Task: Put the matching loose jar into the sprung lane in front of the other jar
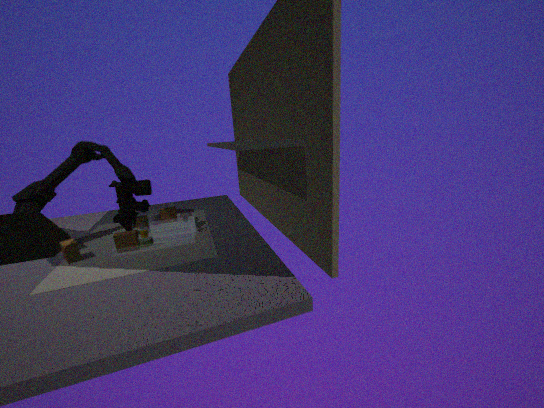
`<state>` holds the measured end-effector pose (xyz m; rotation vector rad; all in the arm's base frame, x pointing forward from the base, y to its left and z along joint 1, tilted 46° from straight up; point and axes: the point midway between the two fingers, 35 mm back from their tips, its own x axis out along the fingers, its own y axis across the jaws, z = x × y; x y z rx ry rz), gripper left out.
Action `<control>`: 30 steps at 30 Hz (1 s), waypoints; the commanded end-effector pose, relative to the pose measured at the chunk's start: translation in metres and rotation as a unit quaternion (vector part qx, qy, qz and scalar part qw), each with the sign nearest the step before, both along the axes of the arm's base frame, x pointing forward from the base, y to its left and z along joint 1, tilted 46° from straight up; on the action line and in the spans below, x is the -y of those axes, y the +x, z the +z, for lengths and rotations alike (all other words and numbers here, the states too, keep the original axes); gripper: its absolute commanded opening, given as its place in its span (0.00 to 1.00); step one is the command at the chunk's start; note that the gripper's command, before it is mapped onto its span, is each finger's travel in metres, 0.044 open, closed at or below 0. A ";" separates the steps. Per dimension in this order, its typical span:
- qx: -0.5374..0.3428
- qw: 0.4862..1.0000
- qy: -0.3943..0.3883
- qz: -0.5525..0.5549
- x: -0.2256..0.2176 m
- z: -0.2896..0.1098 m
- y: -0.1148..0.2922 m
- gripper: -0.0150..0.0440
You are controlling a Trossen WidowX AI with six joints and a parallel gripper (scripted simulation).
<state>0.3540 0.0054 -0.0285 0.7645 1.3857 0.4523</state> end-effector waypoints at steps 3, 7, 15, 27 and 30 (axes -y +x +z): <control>0.015 1.000 0.001 -0.001 -0.001 0.001 0.007 0.25; 0.015 1.000 0.001 -0.001 -0.002 0.001 0.007 0.25; 0.015 1.000 0.001 -0.001 -0.003 -0.001 0.006 0.25; 0.014 1.000 0.001 -0.001 -0.004 -0.001 0.004 0.25; 0.014 1.000 0.001 -0.001 -0.004 -0.001 0.003 0.25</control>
